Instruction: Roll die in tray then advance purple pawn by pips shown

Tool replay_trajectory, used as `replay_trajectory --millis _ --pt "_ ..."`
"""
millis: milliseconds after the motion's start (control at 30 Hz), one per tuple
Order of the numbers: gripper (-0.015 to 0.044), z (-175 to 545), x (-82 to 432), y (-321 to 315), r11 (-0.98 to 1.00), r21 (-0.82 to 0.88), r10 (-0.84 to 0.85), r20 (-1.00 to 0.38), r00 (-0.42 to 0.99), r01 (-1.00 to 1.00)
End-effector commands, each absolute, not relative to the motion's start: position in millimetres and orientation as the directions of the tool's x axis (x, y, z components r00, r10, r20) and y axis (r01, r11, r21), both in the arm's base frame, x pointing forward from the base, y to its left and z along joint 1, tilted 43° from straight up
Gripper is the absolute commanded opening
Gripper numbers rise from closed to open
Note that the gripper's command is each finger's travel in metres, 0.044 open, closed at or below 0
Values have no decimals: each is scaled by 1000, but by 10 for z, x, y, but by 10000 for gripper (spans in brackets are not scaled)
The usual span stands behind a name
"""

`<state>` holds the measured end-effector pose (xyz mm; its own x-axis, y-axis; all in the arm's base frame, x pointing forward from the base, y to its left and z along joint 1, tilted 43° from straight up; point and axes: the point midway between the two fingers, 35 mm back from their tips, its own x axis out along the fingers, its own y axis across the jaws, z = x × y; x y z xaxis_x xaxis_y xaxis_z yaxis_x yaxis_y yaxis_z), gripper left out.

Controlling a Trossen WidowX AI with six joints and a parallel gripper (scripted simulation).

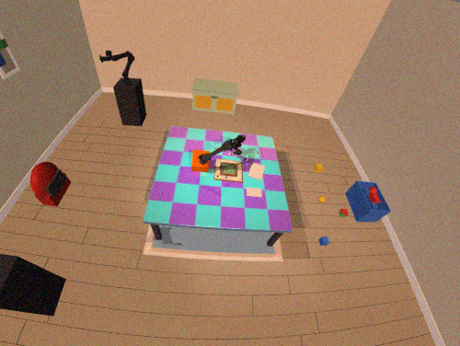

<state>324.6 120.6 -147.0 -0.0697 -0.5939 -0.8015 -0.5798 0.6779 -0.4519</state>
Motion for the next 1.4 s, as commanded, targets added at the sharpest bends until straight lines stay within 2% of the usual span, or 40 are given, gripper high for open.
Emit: replay_trajectory --millis 0,1333,1367 --pt "275 -1780 3008 1454 620 -547 -669 -744 -14 -562" --pt "275 -2114 3008 1114 618 -551 -671 -741 -12 -561" --pt "249 -2114 3008 1114 618 -551 -671 -741 -12 -561"
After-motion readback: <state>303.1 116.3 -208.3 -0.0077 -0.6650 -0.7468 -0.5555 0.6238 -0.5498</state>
